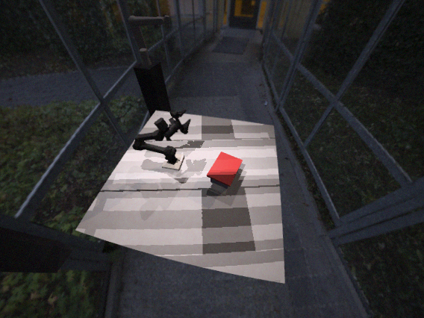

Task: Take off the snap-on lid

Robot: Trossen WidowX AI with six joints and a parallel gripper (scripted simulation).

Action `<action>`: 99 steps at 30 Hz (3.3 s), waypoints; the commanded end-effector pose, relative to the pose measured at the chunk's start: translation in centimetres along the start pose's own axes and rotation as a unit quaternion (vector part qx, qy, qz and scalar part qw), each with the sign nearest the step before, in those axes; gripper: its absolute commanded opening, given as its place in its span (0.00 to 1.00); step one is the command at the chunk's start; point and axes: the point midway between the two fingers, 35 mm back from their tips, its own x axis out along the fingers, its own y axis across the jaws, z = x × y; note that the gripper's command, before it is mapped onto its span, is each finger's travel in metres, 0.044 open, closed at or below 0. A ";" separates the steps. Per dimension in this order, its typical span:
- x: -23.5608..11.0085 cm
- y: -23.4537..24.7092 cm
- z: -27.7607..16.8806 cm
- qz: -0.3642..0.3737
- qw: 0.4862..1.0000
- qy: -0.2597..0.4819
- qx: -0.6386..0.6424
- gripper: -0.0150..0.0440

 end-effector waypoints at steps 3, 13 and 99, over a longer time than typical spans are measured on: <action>0.3 0.3 -1.3 0.007 0.995 0.030 0.096 0.80; 1.2 3.6 -8.4 -0.016 0.794 0.210 0.570 0.65; -6.1 24.2 -20.3 -0.574 -0.196 0.387 0.695 0.65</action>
